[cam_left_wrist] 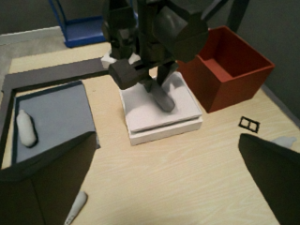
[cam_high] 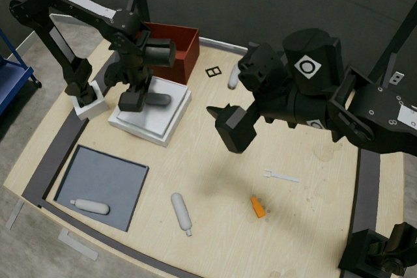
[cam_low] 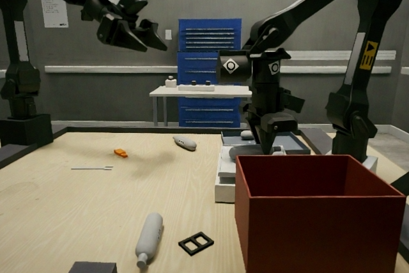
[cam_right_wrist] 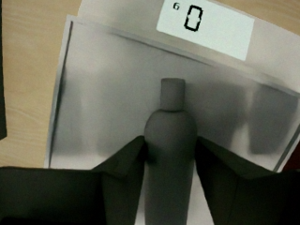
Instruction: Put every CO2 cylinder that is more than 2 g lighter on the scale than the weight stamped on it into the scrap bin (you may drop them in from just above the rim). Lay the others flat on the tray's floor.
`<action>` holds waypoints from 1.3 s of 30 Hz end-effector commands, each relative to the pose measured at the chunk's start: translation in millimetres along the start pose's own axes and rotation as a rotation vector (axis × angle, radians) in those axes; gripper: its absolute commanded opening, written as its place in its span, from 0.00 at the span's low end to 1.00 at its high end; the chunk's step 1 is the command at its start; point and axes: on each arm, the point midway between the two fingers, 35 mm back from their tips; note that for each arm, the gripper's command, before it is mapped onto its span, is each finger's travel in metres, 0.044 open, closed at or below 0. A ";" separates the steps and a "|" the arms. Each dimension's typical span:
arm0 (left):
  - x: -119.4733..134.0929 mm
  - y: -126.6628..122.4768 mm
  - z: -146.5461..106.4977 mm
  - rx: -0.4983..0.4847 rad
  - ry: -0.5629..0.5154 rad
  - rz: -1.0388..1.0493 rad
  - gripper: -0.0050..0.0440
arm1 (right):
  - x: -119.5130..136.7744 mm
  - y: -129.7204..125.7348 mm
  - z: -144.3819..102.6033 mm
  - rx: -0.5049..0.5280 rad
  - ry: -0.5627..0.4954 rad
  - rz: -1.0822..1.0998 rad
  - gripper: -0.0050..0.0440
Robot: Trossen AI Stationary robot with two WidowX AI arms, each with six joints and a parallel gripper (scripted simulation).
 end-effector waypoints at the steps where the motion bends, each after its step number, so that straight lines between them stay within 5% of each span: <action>1: -9.5 -0.2 -5.4 0.000 -0.027 -0.002 1.00 | 9.3 -0.2 -8.4 -0.003 0.039 0.002 0.00; 2: -9.5 -0.2 -5.4 0.000 -0.027 -0.002 1.00 | 9.3 -0.2 -8.4 -0.003 0.039 0.002 0.15; 9: -9.5 -0.2 -5.4 0.000 -0.027 -0.002 1.00 | 5.9 0.1 -6.1 -0.002 0.029 0.001 0.49; 15: -9.5 -0.2 -5.4 0.000 -0.027 -0.002 1.00 | 5.7 -0.3 -6.8 -0.002 0.033 0.002 0.49; 25: -9.5 -0.2 -5.4 0.000 -0.027 -0.002 1.00 | 5.0 0.0 -64.3 -0.004 0.047 0.002 0.98; 32: -9.5 -0.2 -5.4 0.000 -0.027 -0.002 1.00 | 0.9 -0.5 -66.5 -0.003 0.040 -0.043 1.00; 39: -9.5 -0.2 -5.4 0.000 -0.027 -0.002 1.00 | -13.3 -2.9 -66.5 -0.003 0.066 -0.386 1.00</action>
Point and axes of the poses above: on each arm, the point midway between the two fingers, 35 mm back from their tips, its own z axis out along the fingers, its own y axis across the jaws, x = y × z, and after that the axes turned 1 degree about z, right-handed
